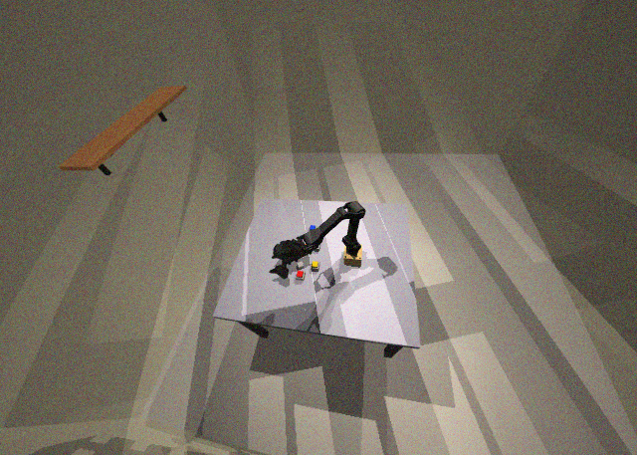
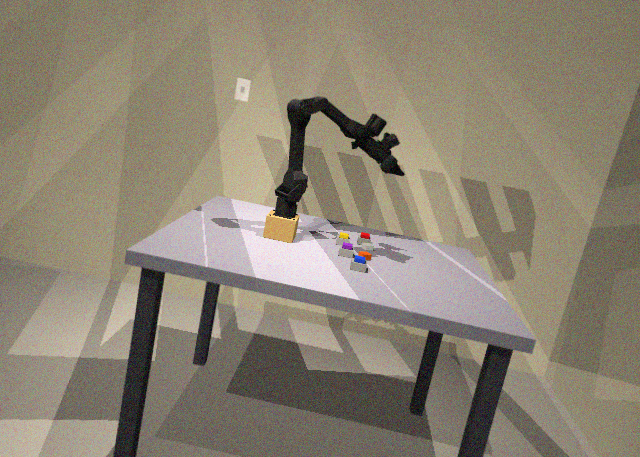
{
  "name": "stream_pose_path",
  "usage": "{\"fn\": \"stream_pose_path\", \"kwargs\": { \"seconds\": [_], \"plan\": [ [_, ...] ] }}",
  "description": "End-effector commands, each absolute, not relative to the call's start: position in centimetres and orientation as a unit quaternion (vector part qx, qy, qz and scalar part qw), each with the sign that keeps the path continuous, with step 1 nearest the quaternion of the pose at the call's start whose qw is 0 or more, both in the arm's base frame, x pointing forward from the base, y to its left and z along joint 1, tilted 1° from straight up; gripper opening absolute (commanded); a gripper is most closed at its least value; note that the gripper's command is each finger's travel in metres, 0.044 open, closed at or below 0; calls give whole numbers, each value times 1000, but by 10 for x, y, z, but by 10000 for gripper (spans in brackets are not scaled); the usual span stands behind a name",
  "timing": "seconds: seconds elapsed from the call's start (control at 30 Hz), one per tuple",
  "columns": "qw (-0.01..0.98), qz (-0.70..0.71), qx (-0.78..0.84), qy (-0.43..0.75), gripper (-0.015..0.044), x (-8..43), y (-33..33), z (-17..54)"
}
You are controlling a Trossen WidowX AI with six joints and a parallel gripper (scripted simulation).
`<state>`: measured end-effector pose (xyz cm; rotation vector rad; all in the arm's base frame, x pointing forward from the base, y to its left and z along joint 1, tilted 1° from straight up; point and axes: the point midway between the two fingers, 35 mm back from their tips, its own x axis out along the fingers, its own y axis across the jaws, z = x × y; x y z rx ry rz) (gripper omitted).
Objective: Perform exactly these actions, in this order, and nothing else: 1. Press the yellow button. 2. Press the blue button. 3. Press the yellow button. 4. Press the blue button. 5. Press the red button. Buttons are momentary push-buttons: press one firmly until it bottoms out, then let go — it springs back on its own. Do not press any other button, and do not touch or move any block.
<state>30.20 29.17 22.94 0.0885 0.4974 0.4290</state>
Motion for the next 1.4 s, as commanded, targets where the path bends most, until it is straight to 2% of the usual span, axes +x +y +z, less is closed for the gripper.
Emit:
{"fn": "stream_pose_path", "kwargs": {
  "seconds": [0.0, 0.33, 0.6, 0.8, 1.07, 1.37],
  "plan": [
    [905, 177, -25, 387, 400, 293, 247, 163],
    [725, 83, -69, 680, 400, 210, 139, 85],
    [705, 74, -67, 702, 400, 200, 132, 83],
    [705, 74, -67, 702, 242, 200, 132, 23],
    [705, 74, -67, 702, 32, 200, 132, 21],
    [705, 74, -67, 702, 20, 200, 132, 20]
  ]
}}
